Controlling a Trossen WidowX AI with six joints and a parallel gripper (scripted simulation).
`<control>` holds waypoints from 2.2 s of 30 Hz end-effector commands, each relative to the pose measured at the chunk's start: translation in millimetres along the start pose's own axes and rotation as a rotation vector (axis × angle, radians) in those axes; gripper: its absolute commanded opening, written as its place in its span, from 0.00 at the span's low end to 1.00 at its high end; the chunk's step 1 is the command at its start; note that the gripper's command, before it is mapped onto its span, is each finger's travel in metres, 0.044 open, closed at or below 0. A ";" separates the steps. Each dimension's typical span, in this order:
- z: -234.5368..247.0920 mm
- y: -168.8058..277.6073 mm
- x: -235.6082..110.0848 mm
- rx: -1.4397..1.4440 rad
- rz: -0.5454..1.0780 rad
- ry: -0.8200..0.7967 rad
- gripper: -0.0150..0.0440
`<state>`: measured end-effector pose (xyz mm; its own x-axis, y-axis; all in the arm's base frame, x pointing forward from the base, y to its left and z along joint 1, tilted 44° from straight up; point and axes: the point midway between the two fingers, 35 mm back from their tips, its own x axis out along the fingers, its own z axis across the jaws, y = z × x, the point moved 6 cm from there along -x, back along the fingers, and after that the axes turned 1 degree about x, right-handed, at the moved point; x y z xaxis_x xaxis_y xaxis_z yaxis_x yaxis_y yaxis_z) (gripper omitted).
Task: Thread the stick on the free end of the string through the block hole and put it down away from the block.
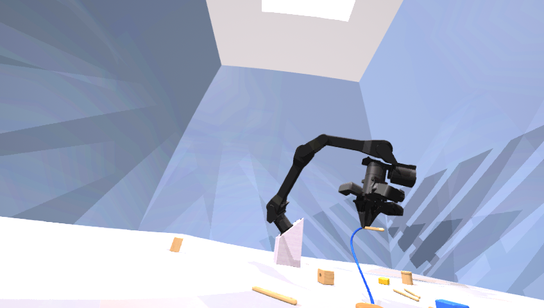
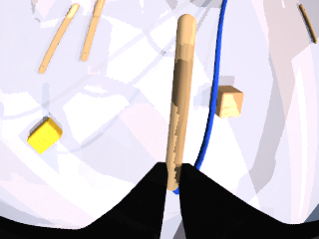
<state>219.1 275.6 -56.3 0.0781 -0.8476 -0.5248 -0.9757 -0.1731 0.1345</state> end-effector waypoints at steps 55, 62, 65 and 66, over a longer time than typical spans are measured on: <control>5.3 0.7 -1.5 1.969 -0.058 -0.026 0.25; 7.7 0.6 -2.0 1.890 -0.078 -0.041 0.25; 10.5 0.4 -2.7 1.785 -0.105 -0.055 0.25; 11.5 0.3 -2.9 1.751 -0.114 -0.059 0.25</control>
<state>216.6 281.9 -61.7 0.1628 -0.8492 -0.5024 0.0527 0.5160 -0.8550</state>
